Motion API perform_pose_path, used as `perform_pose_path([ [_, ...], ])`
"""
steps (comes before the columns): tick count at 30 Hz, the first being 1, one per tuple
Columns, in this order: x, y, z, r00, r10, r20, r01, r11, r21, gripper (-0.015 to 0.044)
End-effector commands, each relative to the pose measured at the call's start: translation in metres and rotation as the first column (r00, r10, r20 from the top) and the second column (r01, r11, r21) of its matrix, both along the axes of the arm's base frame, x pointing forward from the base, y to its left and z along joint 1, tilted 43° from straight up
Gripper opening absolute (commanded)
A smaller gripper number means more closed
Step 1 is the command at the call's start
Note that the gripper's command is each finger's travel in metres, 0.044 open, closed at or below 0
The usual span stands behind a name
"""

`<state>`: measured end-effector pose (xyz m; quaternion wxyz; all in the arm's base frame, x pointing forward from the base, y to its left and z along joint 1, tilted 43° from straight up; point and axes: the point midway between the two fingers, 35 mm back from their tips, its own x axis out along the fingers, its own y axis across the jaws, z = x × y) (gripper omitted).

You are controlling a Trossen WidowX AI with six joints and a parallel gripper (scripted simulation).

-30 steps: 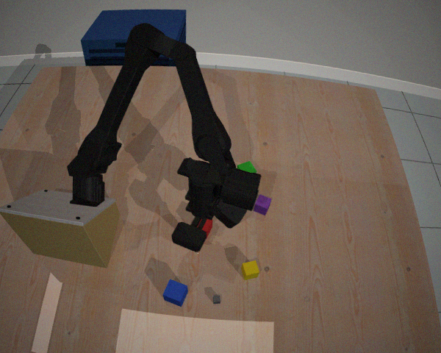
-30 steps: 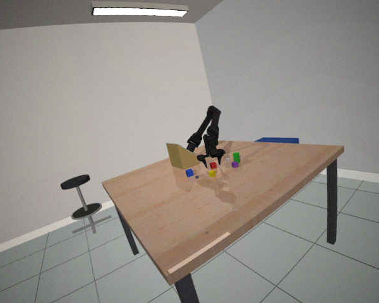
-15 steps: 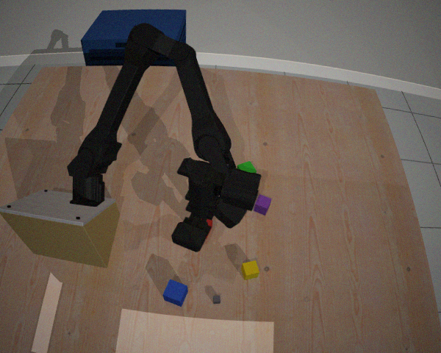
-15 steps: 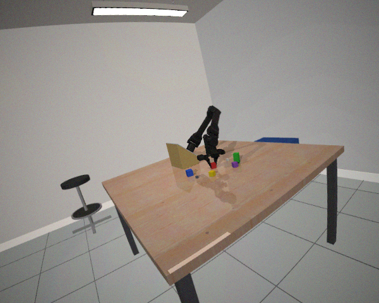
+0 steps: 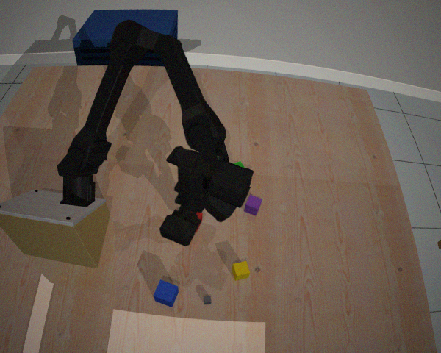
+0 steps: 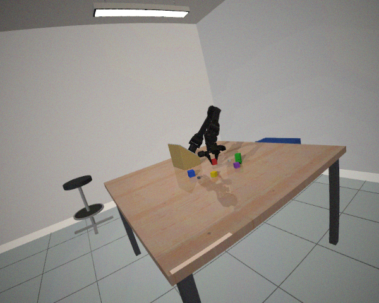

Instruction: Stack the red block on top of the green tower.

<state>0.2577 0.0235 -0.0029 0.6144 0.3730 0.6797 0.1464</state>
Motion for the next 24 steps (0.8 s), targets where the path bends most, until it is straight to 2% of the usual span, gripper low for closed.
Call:
perform_pose_path([
  [1,0.0,-0.015,0.016,1.0,0.005,0.007,-0.005,1.0,-0.008,0.0],
  [14,-0.002,-0.058,0.061,1.0,0.005,0.006,-0.005,1.0,-0.009,0.0],
  [24,0.001,-0.059,0.064,1.0,0.006,0.009,-0.006,1.0,-0.011,0.0],
])
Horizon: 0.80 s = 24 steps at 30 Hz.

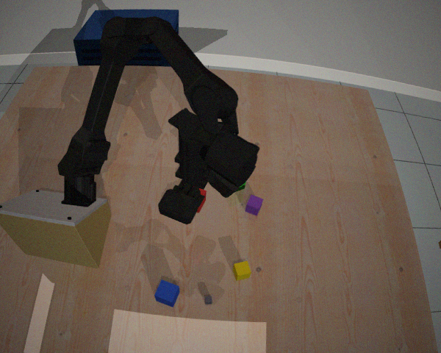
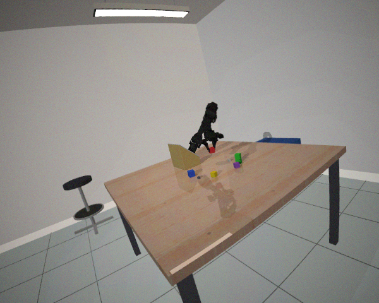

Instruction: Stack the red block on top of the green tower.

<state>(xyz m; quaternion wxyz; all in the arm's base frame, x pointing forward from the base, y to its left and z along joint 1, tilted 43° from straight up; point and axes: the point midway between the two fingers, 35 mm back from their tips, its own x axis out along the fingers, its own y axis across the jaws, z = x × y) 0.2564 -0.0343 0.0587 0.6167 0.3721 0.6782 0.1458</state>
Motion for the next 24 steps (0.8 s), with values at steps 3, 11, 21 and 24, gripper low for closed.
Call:
perform_pose_path([
  [3,0.011,0.003,0.007,1.0,0.015,0.015,-0.015,1.0,-0.016,0.0],
  [11,0.046,0.027,0.034,0.999,0.024,0.034,-0.023,0.999,-0.031,0.0],
  [21,0.078,0.068,0.074,1.0,0.011,0.019,-0.011,1.0,-0.018,0.0],
  [24,0.085,0.082,0.087,1.0,0.008,0.014,-0.008,1.0,-0.011,0.0],
])
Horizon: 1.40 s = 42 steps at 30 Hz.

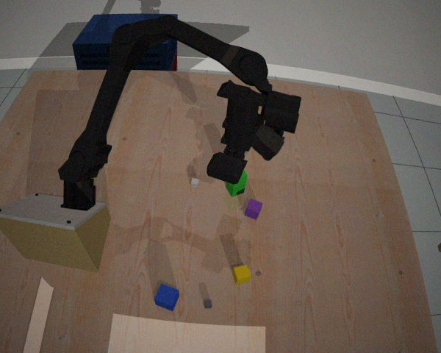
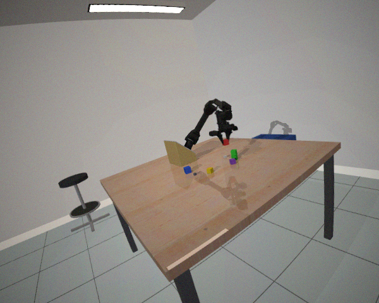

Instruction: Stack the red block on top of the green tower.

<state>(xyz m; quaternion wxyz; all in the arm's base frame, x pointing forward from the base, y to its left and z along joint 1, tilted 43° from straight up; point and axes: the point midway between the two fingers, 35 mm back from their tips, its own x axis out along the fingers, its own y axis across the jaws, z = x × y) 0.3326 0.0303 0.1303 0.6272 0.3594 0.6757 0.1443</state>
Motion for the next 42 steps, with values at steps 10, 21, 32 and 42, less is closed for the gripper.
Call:
perform_pose_path([
  [10,0.015,0.038,0.028,1.0,-0.004,-0.013,0.004,1.0,0.024,0.0],
  [21,0.016,0.053,0.011,1.0,-0.004,-0.013,0.004,1.0,0.025,0.0],
  [32,0.017,0.069,-0.004,1.0,-0.004,-0.013,0.004,1.0,0.026,0.0],
  [42,0.017,0.069,-0.005,1.0,-0.004,-0.013,0.004,1.0,0.026,0.0],
])
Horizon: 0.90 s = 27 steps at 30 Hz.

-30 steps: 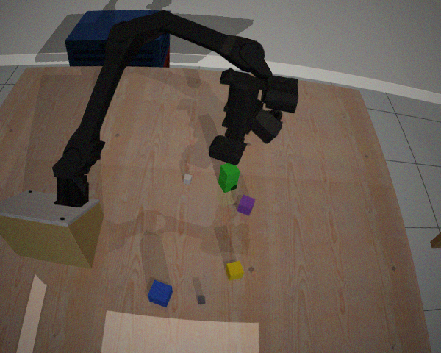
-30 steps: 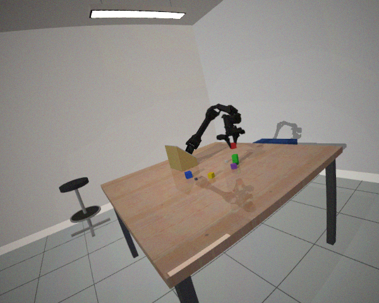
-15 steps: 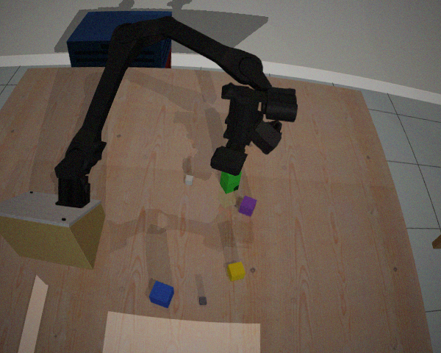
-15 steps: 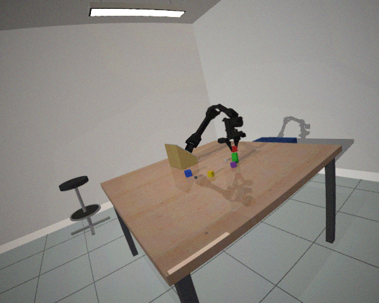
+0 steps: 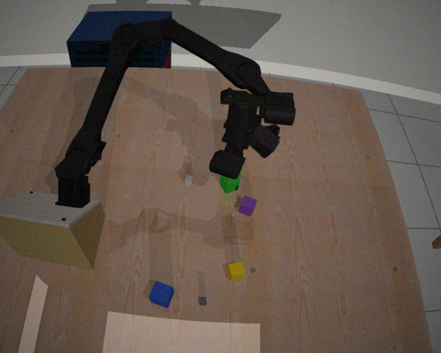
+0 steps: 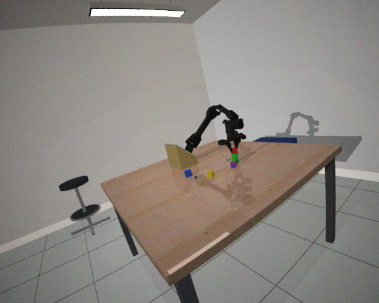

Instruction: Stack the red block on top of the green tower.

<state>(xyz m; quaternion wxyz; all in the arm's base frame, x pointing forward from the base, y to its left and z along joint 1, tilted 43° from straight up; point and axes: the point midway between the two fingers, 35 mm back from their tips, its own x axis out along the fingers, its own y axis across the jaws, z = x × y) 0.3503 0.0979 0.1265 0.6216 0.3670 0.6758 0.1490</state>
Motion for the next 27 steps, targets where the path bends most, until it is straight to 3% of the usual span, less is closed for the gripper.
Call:
perform_pose_path([
  [1,-0.0008,0.0012,-0.0008,1.0,-0.002,-0.006,0.002,1.0,0.006,0.0],
  [26,-0.0009,-0.0015,0.0016,1.0,-0.002,-0.006,0.002,1.0,0.005,0.0],
  [27,-0.0007,0.0006,-0.0013,1.0,-0.002,-0.004,0.002,1.0,0.0,0.0026],
])
